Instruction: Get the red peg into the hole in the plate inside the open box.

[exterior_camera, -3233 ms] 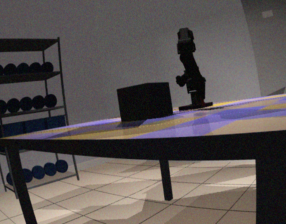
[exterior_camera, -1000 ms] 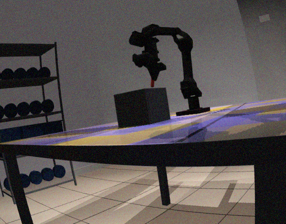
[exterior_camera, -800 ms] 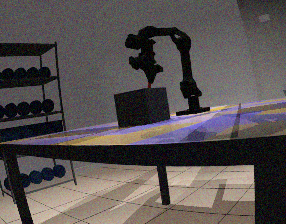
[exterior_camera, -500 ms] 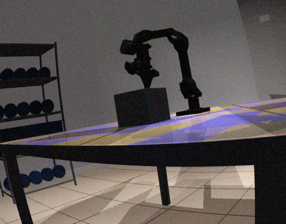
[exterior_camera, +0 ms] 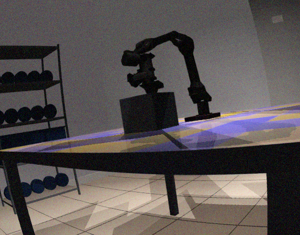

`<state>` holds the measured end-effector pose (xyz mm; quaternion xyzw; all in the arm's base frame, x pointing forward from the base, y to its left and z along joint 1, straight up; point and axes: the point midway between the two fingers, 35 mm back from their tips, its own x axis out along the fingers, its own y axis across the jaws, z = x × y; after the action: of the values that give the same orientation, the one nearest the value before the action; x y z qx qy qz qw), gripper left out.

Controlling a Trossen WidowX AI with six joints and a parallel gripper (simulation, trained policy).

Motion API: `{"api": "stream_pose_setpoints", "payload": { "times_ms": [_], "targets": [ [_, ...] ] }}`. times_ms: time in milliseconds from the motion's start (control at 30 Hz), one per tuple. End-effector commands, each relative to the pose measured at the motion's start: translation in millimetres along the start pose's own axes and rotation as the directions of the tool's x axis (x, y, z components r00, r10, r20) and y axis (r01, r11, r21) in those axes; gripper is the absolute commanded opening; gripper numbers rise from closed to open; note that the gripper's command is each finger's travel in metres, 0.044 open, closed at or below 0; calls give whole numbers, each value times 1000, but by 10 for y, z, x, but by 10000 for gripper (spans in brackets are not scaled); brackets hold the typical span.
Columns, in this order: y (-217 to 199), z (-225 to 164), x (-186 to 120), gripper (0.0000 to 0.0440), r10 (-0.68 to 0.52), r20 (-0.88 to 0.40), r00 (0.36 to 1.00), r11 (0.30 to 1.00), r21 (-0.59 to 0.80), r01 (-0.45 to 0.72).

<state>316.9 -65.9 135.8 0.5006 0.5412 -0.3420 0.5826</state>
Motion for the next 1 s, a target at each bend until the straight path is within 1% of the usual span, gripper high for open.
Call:
{"api": "stream_pose_setpoints", "payload": {
  "times_ms": [0,433,767,800,867,900,967],
  "targets": [
    [39,-5,120,0,1,-21,1000,1000,-25,-2],
    [89,22,447,0,-19,-39,999,995,-102,14],
    [8,33,606,81,-68,-42,997,988,-142,61],
    [0,34,621,91,-72,-43,996,987,-145,66],
    [-10,35,647,132,-80,-48,996,987,-147,72],
    [-12,34,652,146,-85,-52,995,986,-146,76],
    [-26,45,633,150,-93,-63,994,986,-142,84]
  ]
}}
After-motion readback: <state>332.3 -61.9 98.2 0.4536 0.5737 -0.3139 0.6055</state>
